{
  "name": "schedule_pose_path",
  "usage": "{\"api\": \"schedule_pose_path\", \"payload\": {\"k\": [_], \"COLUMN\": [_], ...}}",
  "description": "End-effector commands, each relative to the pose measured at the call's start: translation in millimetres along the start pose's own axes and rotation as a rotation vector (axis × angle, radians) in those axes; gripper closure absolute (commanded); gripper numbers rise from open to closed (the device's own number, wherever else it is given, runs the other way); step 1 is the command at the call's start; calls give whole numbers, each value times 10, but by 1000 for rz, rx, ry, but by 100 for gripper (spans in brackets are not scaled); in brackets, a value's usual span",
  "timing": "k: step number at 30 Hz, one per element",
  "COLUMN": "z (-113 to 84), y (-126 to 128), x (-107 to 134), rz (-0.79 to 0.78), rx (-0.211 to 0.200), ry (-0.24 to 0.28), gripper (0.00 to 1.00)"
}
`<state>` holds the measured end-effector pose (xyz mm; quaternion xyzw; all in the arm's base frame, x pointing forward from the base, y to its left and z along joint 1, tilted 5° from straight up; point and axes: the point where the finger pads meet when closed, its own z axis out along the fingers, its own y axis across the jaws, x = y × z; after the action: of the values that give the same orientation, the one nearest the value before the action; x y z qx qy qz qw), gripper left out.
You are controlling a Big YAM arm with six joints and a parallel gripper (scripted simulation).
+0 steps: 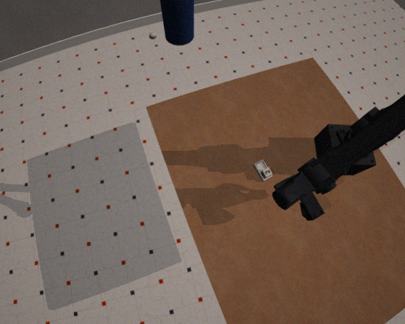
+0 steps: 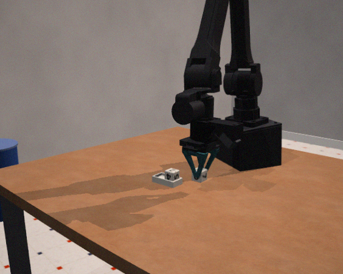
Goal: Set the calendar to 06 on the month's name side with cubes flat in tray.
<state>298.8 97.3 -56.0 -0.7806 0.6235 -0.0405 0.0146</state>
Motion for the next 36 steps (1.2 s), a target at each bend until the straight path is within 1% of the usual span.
{"api": "schedule_pose_path", "payload": {"k": [1,5,8,10,11,20,23,25,27,28,29,31,33,35,36], "z": [-451,-735,-845,-845,-661,-682,-786,-872,-872,-922,-939,-966,-910,-892,-894], "y": [-266,-270,-271,-271,-34,-65,-276,-326,-326,-339,-328,-293,-251,-243,-265], "x": [-73,-72,-72,-72,-48,-41,222,559,559,752,935,1211,1310,1313,1237], "rz": [3,4,4,4,0,2,1,-2,-2,-4,-6,-10,-11,-11,-34], "rx": [61,65,67,67,-2,4,36,55,55,66,66,66,46,41,42], "ry": [-12,-13,-13,-13,-3,-4,-8,-4,-4,0,4,9,6,4,2], "gripper": [74,74,74,74,74,74,74,74,74,74,74,74,74,74,74]}}
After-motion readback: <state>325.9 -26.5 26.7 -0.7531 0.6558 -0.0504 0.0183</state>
